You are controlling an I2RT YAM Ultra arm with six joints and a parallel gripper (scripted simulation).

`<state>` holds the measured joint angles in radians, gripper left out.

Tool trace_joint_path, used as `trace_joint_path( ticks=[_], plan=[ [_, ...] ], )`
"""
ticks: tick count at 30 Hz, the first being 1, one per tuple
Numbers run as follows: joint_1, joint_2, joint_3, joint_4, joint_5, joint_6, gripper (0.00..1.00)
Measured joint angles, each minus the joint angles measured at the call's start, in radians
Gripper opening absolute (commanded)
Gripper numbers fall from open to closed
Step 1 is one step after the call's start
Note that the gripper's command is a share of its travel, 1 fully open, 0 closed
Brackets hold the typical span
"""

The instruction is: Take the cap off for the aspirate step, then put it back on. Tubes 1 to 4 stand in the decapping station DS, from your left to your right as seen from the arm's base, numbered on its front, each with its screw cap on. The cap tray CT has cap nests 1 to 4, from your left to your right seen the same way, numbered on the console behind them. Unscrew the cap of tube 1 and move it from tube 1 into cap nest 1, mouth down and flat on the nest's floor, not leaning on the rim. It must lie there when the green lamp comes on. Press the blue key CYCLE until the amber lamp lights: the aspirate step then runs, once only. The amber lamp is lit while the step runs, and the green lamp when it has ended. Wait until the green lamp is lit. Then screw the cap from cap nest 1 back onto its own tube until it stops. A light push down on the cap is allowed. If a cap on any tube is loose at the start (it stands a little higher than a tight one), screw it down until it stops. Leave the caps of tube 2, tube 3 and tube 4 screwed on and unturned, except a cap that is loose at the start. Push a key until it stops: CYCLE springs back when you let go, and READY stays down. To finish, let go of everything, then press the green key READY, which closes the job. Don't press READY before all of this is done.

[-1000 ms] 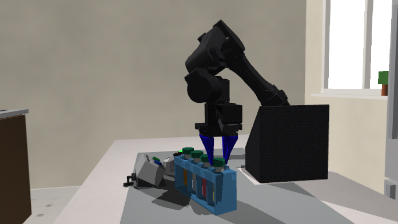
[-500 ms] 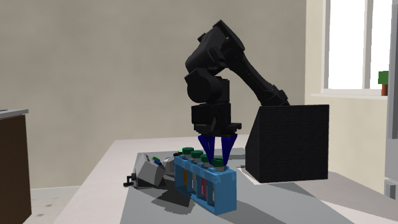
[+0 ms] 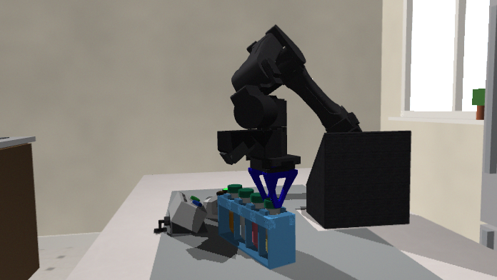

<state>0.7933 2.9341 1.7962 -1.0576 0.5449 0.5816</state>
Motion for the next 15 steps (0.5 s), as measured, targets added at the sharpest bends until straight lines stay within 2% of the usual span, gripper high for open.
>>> trace_joint_path(
  ticks=[4,9,10,15],
  plan=[
    [0.0,0.0,0.0,0.0,0.0,0.15,0.0],
    [0.0,0.0,0.0,0.0,0.0,0.231,0.0],
    [0.0,0.0,0.0,0.0,0.0,0.239,0.49],
    [-0.001,0.0,0.0,0.0,0.0,0.264,0.49]
  ],
)
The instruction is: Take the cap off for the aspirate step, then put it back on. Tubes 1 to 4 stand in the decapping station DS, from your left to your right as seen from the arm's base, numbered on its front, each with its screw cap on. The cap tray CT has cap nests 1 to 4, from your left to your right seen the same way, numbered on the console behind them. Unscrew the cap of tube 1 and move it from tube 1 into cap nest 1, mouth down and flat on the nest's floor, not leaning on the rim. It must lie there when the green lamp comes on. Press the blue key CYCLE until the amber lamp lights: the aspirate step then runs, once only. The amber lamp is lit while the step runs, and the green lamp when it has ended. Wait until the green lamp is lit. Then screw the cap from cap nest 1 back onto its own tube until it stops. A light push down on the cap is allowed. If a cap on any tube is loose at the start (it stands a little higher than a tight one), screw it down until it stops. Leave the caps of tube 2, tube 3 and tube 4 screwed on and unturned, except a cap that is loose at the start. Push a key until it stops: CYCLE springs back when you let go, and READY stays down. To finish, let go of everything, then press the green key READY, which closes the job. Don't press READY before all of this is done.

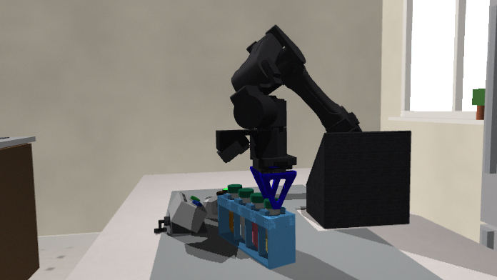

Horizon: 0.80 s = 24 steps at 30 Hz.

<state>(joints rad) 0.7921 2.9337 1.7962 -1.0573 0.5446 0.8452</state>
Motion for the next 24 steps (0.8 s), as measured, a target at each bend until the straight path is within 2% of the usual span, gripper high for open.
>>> trace_joint_path(
  ticks=[11,24],
  plan=[
    [0.0,-0.002,0.006,-0.011,-0.005,0.014,0.49],
    [0.036,-0.021,0.089,-0.114,-0.029,0.048,0.49]
  ],
)
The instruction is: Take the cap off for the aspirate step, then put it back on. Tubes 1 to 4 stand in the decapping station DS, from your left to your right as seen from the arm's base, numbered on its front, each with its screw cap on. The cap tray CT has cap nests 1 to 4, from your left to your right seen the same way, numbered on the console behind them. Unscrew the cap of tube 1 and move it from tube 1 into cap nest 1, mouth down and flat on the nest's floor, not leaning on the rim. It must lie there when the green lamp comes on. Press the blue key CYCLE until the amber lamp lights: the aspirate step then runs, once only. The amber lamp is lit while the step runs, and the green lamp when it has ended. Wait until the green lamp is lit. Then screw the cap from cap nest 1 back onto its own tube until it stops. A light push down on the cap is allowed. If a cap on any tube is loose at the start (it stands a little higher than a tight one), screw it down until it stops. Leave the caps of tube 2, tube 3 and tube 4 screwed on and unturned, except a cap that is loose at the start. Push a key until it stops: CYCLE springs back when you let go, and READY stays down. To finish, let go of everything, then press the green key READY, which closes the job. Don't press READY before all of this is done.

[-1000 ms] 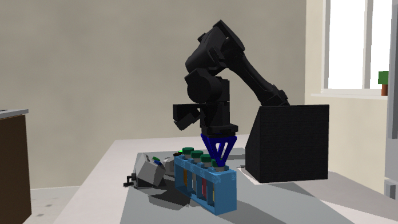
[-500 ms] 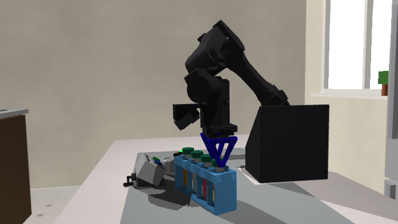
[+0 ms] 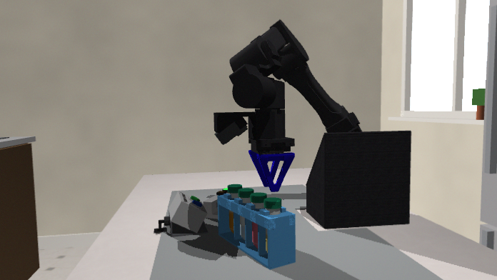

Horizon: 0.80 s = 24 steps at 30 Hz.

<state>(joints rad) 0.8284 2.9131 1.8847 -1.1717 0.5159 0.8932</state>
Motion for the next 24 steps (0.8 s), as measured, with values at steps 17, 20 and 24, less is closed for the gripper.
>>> trace_joint_path(
  ticks=[17,20,24],
  plan=[
    [-0.08,-0.14,-0.109,-0.019,0.032,-0.431,0.49],
    [-0.084,-0.151,-0.115,-0.015,0.045,-0.568,0.49],
    [-0.079,-0.149,-0.116,-0.011,0.047,-0.768,0.49]
  ],
)
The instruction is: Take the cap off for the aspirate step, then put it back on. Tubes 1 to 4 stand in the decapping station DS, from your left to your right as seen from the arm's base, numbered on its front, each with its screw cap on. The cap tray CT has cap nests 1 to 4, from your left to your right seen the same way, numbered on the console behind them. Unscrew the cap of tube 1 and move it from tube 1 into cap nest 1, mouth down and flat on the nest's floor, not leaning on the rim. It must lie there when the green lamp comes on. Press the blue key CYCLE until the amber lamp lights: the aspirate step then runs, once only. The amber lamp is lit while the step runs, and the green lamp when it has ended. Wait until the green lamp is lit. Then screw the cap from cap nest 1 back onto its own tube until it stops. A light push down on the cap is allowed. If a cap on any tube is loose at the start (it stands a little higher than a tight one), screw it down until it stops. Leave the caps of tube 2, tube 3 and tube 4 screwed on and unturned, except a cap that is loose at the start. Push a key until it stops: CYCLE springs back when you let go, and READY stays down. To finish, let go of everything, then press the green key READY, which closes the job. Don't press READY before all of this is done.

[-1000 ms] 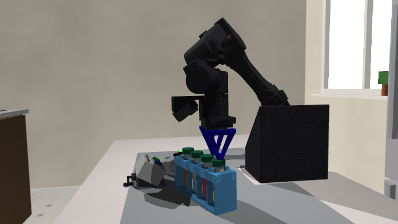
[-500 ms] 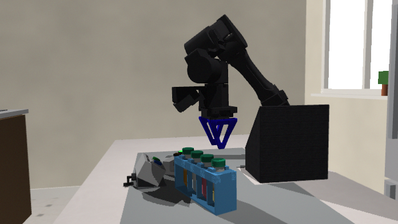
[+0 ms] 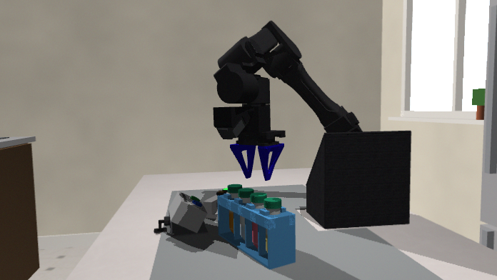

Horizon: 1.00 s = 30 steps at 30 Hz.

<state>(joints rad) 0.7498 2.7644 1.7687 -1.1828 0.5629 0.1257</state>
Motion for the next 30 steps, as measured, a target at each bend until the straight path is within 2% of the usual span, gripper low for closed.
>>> trace_joint_path(
  ticks=[5,9,19,30],
  plan=[
    [0.002,0.0,0.0,0.001,0.001,-0.178,0.49],
    [0.002,0.0,0.0,0.001,0.001,-0.256,0.49],
    [-0.027,0.013,-0.061,0.061,0.015,-0.322,0.49],
    [-0.042,0.021,-0.088,0.127,0.027,-0.351,0.49]
  ],
)
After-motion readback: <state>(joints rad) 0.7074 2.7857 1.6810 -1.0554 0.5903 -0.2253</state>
